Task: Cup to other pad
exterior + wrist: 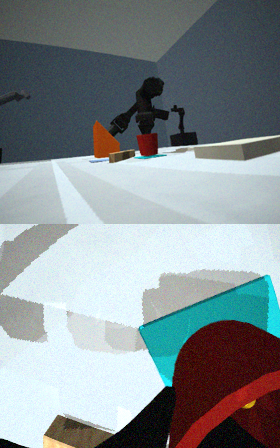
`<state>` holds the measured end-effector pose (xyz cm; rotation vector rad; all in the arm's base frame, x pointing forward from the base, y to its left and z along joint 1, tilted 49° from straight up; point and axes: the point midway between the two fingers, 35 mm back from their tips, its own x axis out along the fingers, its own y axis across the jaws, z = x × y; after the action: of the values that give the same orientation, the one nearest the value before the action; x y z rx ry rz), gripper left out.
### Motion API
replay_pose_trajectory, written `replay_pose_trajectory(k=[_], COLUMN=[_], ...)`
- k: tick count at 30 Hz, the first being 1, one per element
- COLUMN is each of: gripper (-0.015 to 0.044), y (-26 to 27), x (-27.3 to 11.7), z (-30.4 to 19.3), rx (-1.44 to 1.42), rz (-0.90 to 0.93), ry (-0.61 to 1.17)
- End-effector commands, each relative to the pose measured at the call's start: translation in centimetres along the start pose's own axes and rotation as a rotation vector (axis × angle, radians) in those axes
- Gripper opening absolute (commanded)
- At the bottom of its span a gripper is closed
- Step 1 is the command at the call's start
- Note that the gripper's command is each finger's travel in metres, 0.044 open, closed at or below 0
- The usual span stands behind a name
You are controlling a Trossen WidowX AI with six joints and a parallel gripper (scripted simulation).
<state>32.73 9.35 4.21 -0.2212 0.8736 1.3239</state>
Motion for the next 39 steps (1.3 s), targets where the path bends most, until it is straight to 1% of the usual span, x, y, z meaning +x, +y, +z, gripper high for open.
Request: replay_pose_trajectory(k=[1,5,13,39], gripper=[0.0026,0.0128,0.0128,0.0128], y=[0.0,0.0,0.0,-0.1], x=[0.0,0.0,-0.4,-4.2], z=[0.0,0.0,0.0,-0.1], rx=[-0.001,-0.001,0.0,0.004], rz=[0.0,0.0,0.0,0.001], ry=[0.0,0.0,0.0,0.001])
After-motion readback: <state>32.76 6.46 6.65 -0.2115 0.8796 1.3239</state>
